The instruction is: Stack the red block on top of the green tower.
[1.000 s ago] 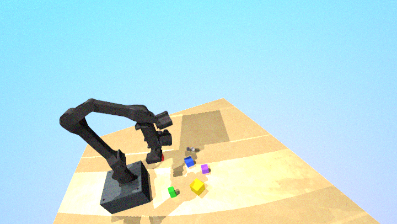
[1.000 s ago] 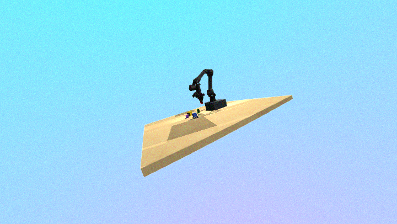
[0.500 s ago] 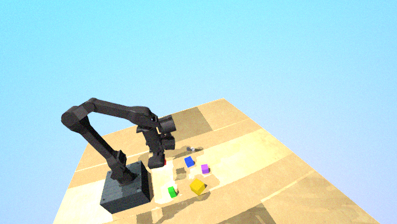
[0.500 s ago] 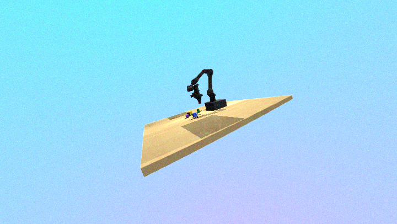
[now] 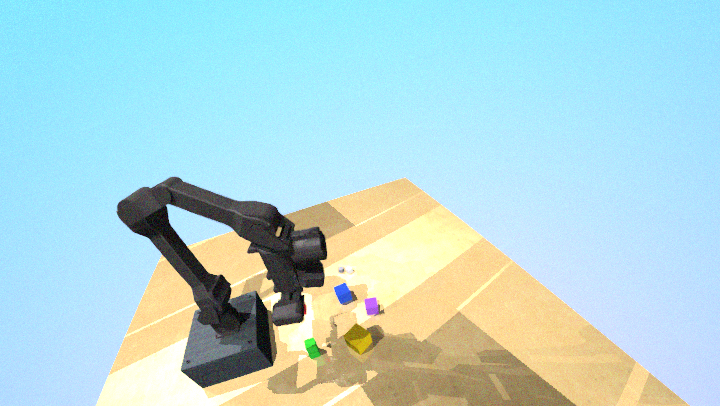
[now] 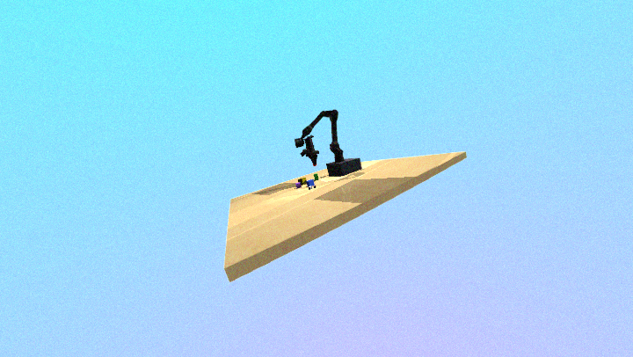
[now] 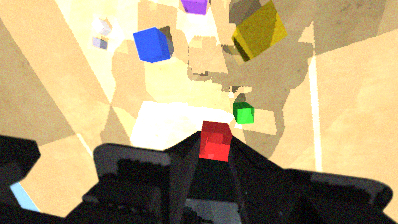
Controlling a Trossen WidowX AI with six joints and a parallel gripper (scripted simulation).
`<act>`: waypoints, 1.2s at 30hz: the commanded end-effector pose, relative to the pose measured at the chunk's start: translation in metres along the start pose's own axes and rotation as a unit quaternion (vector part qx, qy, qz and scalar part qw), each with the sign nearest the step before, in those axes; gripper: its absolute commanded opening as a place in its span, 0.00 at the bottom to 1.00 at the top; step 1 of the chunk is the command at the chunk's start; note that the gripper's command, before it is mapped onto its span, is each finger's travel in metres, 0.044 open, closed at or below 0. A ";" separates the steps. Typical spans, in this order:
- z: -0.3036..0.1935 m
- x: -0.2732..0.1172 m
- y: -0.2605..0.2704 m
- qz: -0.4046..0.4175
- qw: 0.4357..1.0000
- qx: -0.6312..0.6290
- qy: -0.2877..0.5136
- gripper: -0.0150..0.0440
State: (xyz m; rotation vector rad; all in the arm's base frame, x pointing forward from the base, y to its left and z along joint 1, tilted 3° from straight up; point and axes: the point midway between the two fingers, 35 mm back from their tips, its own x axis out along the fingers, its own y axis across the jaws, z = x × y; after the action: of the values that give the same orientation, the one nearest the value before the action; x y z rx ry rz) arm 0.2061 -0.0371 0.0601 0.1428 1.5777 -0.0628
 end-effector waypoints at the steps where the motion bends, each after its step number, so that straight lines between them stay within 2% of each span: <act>1: 0.004 -0.001 -0.016 -0.002 1.000 -0.003 -0.004 0.25; 14: 0.002 0.000 -0.053 -0.003 1.000 -0.003 -0.003 0.25; 21: 0.003 0.032 -0.053 -0.003 1.000 -0.003 -0.003 0.25; 36: 0.003 0.065 -0.053 -0.003 1.000 -0.003 -0.003 0.25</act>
State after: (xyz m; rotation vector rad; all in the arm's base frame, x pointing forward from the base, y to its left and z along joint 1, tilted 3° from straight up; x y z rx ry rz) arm 0.2031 -0.0866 -0.0023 0.1392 1.5697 -0.0600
